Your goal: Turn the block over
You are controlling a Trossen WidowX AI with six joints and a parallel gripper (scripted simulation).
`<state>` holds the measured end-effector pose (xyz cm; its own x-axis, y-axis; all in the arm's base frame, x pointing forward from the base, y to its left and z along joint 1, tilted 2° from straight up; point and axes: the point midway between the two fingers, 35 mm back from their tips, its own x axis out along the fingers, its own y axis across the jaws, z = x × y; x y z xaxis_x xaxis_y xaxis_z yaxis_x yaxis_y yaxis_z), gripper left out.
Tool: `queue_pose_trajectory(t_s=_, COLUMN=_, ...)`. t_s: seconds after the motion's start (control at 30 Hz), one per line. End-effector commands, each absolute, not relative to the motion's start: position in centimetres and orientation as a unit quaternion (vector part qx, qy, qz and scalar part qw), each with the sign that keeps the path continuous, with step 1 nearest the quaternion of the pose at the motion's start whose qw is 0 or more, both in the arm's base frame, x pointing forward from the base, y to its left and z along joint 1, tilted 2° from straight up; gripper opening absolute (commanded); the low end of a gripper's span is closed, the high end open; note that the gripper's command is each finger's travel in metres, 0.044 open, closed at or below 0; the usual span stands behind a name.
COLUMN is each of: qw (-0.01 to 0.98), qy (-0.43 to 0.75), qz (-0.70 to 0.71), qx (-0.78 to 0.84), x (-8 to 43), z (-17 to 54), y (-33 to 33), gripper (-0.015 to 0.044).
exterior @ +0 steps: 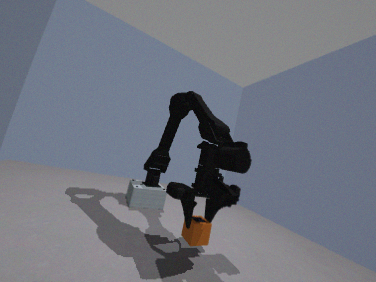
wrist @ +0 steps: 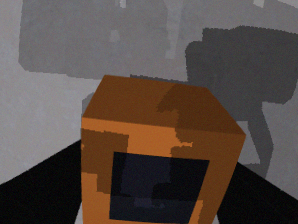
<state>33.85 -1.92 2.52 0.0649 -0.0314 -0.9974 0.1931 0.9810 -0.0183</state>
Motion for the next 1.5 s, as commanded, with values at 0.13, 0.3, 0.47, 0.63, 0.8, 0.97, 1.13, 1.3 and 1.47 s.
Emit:
queue_pose_trajectory(t_s=0.13, qw=0.760, qy=0.643, qz=-0.081, qx=0.053, x=33.7, z=2.0, y=-1.9, gripper=0.0000)
queue_pose_trajectory(t_s=0.3, qw=0.785, qy=0.612, qz=-0.083, qx=0.049, x=33.7, z=1.8, y=-1.9, gripper=0.0000)
queue_pose_trajectory(t_s=0.47, qw=0.809, qy=0.580, qz=-0.085, qx=0.046, x=33.6, z=1.7, y=-1.9, gripper=0.0000)
queue_pose_trajectory(t_s=0.63, qw=0.832, qy=0.547, qz=-0.087, qx=0.043, x=33.5, z=1.7, y=-1.8, gripper=0.0000)
queue_pose_trajectory(t_s=0.8, qw=0.853, qy=0.513, qz=-0.088, qx=0.040, x=33.3, z=1.7, y=-1.8, gripper=0.0000)
queue_pose_trajectory(t_s=0.97, qw=0.867, qy=0.488, qz=-0.090, qx=0.039, x=33.0, z=1.8, y=-1.8, gripper=0.0000)
queue_pose_trajectory(t_s=1.13, qw=0.878, qy=0.468, qz=-0.090, qx=0.035, x=33.6, z=1.0, y=-1.8, gripper=0.0000)
queue_pose_trajectory(t_s=1.3, qw=0.894, qy=0.439, qz=-0.090, qx=0.031, x=34.1, z=-0.1, y=-1.8, gripper=0.0000)
queue_pose_trajectory(t_s=1.47, qw=0.908, qy=0.409, qz=-0.091, qx=0.027, x=34.4, z=-0.9, y=-1.8, gripper=0.0000)
